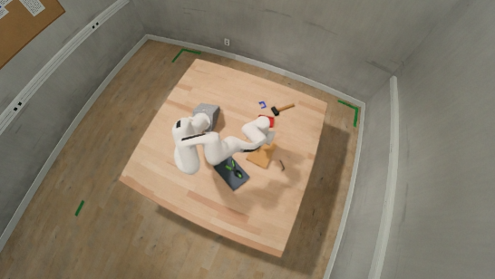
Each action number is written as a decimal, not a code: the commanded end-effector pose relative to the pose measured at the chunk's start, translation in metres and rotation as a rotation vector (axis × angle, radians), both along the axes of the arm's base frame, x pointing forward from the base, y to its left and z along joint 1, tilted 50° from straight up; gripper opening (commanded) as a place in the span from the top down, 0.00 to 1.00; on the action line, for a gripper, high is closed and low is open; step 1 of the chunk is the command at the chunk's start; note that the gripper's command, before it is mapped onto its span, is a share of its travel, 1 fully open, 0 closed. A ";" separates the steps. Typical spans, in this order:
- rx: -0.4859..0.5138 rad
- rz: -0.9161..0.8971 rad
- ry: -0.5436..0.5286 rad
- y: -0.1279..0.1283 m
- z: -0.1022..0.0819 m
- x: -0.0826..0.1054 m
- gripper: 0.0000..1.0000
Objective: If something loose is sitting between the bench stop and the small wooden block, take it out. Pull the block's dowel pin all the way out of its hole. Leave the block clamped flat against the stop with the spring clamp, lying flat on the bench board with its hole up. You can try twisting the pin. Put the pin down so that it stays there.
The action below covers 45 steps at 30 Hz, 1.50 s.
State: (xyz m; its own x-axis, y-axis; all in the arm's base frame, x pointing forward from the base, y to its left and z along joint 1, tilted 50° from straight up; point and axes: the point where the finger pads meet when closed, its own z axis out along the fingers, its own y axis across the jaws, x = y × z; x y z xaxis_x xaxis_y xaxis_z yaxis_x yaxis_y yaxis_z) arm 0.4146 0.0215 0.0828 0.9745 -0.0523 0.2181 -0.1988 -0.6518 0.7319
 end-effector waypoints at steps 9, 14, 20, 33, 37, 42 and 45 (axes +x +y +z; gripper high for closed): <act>-0.013 0.094 0.105 0.001 0.000 0.001 0.72; -0.013 0.094 0.105 0.001 0.000 0.001 0.72; -0.013 0.094 0.105 0.001 0.000 0.001 0.72; -0.013 0.094 0.105 0.001 0.000 0.001 0.72; -0.013 0.094 0.105 0.001 0.000 0.001 0.72; -0.013 0.094 0.105 0.000 -0.001 0.001 0.72; -0.013 0.094 0.105 -0.001 -0.002 0.001 0.72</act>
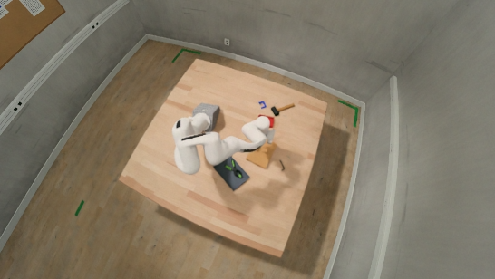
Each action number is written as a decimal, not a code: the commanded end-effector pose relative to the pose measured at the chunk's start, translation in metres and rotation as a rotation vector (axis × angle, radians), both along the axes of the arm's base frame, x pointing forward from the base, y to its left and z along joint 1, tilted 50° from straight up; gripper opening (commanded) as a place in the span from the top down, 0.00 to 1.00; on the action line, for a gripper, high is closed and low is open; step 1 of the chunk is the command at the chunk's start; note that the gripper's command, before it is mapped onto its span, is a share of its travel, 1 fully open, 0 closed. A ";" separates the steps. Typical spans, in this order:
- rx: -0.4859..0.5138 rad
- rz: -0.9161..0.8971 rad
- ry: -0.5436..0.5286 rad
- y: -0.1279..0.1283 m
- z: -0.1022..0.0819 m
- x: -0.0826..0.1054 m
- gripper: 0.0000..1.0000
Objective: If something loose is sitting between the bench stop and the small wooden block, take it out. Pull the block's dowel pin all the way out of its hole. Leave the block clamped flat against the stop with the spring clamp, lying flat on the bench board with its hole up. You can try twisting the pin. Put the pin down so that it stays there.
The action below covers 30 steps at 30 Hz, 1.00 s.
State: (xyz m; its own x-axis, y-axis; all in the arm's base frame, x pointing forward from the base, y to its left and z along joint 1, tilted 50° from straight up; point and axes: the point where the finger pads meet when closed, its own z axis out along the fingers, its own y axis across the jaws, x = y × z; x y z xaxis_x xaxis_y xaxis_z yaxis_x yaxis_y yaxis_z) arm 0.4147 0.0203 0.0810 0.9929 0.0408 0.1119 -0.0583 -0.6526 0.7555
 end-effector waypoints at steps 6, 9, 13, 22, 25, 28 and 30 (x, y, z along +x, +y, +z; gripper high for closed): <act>0.002 0.002 -0.002 -0.004 -0.003 0.002 0.72; 0.002 0.002 -0.002 -0.006 -0.005 0.002 0.72; 0.002 0.002 -0.002 -0.009 -0.007 0.002 0.72; 0.002 0.002 -0.002 -0.016 -0.013 0.004 0.72; 0.002 0.002 -0.002 -0.018 -0.015 0.004 0.72; 0.002 0.002 -0.002 -0.021 -0.017 0.004 0.72; 0.002 0.002 -0.002 -0.021 -0.018 0.004 0.72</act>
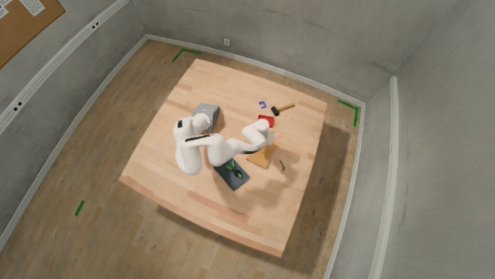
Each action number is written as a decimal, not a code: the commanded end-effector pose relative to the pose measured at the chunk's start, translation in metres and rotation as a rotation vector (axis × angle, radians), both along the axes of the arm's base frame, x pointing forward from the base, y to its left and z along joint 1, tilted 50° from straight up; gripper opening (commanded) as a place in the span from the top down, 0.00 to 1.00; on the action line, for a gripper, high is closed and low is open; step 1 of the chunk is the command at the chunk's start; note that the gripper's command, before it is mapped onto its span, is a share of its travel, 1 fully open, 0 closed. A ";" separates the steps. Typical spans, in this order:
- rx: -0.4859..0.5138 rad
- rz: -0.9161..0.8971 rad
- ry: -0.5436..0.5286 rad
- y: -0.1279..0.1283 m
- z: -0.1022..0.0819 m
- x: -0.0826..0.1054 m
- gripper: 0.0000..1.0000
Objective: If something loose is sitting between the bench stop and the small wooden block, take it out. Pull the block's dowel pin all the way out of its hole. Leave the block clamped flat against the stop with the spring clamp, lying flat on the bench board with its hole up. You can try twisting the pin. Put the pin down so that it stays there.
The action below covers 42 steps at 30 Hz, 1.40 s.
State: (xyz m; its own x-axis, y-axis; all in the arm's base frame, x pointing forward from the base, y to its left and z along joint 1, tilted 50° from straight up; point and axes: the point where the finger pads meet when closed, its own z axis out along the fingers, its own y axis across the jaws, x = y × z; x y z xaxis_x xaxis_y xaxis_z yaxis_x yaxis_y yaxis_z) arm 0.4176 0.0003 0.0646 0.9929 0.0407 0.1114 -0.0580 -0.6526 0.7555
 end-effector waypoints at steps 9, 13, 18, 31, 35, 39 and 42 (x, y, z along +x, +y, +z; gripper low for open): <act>0.002 0.002 -0.003 -0.005 -0.004 0.002 0.72; 0.002 0.002 -0.003 -0.006 -0.005 0.002 0.72; 0.002 0.002 -0.003 -0.006 -0.005 0.002 0.72; 0.002 0.002 -0.003 -0.006 -0.005 0.002 0.72; 0.002 0.002 -0.003 -0.007 -0.006 0.002 0.72; 0.001 0.002 -0.003 -0.007 -0.006 0.002 0.72; 0.001 0.002 -0.003 -0.007 -0.006 0.002 0.72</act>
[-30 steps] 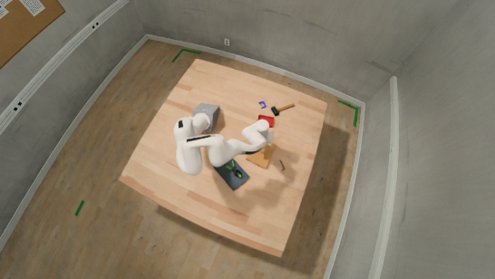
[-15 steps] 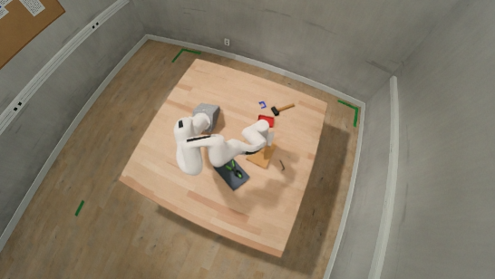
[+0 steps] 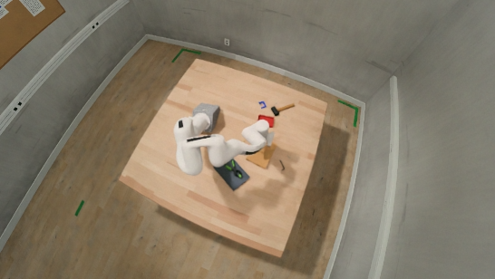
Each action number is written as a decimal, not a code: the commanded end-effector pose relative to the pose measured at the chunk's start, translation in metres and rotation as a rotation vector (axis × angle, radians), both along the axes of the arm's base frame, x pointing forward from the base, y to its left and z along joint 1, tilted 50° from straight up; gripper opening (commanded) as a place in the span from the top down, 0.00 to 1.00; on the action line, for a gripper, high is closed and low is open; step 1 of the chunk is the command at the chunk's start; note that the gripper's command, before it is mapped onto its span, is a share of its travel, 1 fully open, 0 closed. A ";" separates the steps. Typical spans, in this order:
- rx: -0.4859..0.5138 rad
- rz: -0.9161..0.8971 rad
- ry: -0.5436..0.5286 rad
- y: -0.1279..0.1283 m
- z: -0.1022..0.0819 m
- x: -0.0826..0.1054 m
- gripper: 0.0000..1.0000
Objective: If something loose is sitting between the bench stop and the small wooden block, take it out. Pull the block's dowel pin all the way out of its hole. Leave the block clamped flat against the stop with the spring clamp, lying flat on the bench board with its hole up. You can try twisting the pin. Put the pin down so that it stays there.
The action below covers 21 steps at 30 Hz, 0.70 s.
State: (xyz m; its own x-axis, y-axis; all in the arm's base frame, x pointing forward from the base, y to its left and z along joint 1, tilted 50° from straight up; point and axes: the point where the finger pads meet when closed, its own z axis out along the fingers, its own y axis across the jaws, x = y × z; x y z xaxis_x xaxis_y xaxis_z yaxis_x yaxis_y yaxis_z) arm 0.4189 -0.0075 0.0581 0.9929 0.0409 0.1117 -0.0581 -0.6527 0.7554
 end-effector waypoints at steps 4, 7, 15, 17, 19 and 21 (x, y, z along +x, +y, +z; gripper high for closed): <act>0.001 0.002 -0.003 -0.001 -0.001 0.001 0.72; 0.001 0.002 -0.003 -0.003 -0.002 0.001 0.72; 0.001 0.002 -0.003 -0.007 -0.006 0.002 0.72; 0.001 0.002 -0.003 -0.008 -0.007 0.002 0.72; 0.001 0.002 -0.003 -0.010 -0.008 0.002 0.72; 0.001 0.002 -0.003 -0.011 -0.010 0.003 0.72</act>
